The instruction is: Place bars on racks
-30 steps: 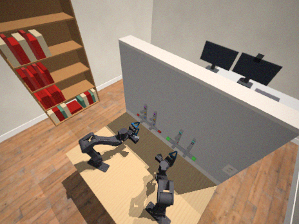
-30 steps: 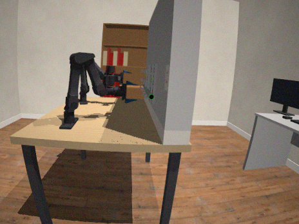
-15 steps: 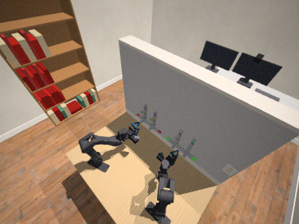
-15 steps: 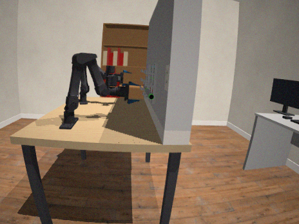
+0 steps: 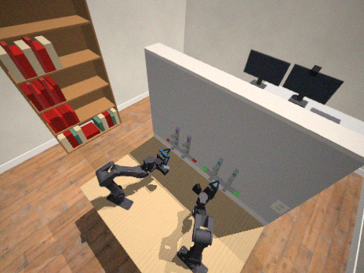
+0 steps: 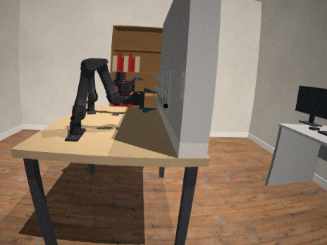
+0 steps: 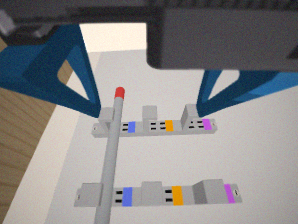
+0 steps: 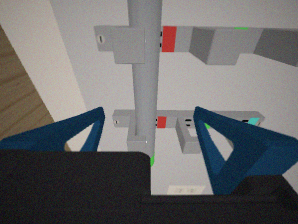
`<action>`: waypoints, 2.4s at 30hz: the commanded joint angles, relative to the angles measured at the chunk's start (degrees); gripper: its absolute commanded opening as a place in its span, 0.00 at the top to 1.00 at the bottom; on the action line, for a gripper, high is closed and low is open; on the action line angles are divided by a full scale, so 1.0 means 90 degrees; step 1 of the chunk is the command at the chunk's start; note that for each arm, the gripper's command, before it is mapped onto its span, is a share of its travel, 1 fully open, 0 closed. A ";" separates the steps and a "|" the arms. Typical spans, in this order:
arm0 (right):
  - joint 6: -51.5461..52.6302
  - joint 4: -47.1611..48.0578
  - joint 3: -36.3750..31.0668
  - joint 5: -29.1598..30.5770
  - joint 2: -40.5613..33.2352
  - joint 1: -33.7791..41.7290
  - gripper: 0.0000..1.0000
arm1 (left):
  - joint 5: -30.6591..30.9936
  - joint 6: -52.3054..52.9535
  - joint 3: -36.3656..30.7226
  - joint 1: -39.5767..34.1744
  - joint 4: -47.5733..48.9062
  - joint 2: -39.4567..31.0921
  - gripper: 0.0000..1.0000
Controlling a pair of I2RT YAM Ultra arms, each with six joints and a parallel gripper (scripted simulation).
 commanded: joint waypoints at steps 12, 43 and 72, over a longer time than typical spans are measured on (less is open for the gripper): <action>0.0025 -0.0089 0.0531 -0.0253 0.0371 -0.0233 0.00 | -0.0050 -0.0013 0.0098 -0.0039 0.0162 -0.0016 0.00; 0.0025 -0.0316 0.1213 -0.0489 0.0826 -0.0468 0.00 | -0.0050 -0.0013 0.0098 -0.0039 0.0162 -0.0016 0.00; 0.0026 -0.0349 0.1241 -0.0495 0.0820 -0.0474 1.00 | -0.0050 -0.0013 0.0098 -0.0039 0.0162 -0.0016 0.00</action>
